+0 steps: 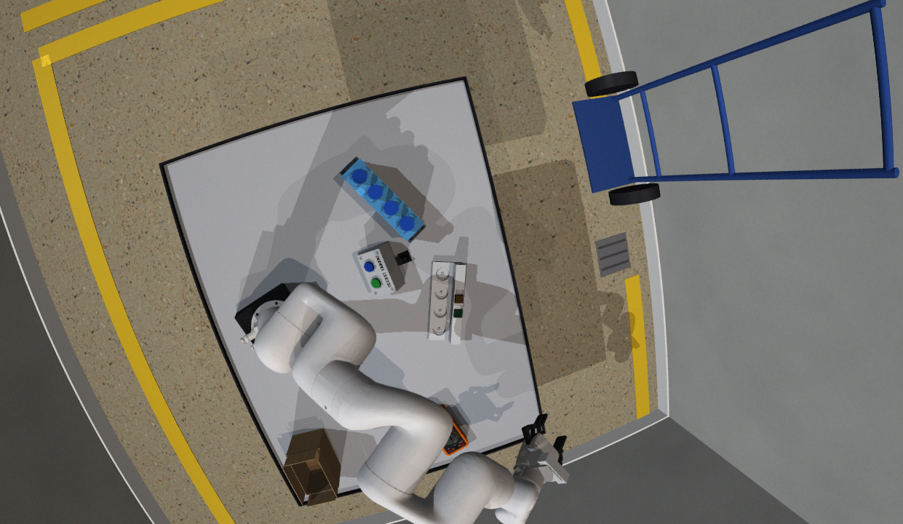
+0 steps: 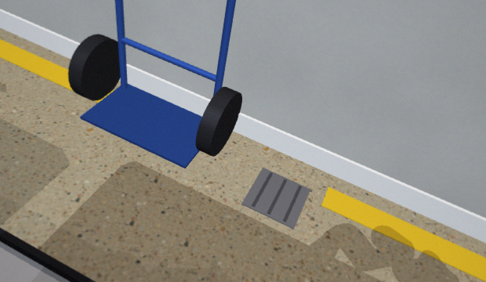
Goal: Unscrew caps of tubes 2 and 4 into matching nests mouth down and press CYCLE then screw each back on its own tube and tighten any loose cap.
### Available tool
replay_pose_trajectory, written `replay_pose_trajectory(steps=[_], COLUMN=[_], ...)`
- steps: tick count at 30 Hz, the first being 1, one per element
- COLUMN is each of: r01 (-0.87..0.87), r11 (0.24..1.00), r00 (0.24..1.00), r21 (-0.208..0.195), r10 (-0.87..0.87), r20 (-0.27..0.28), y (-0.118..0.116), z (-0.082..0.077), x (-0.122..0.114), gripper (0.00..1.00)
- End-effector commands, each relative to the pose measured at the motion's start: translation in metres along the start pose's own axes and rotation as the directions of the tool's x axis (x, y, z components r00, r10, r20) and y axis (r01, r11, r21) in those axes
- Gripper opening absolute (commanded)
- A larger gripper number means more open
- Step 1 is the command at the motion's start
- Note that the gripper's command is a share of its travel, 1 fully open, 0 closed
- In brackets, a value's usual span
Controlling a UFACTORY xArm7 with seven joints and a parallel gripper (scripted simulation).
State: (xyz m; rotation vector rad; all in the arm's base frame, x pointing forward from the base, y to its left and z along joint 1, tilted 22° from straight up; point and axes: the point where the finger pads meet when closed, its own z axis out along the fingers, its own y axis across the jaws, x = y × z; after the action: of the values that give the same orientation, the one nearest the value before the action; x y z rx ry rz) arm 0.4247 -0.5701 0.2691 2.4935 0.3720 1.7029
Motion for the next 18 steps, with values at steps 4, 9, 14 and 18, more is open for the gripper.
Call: replay_pose_trajectory(steps=[4,9,14,18], r01=[0.004,0.004,0.004,0.004], r11=[1.000,1.000,1.000,1.000], r00=[1.000,1.000,1.000,1.000], r21=[-0.004,-0.004,-0.004,-0.004], r10=[-0.004,-0.004,-0.004,-0.004], r20=[0.000,0.000,0.000,0.000], y=[0.0016,0.0016,0.0016,0.0016], z=[-0.0017,-0.0017,-0.0017,-0.0017], x=[0.0017,0.0017,0.0017,0.0017], gripper=[1.00,1.00,1.00,0.46])
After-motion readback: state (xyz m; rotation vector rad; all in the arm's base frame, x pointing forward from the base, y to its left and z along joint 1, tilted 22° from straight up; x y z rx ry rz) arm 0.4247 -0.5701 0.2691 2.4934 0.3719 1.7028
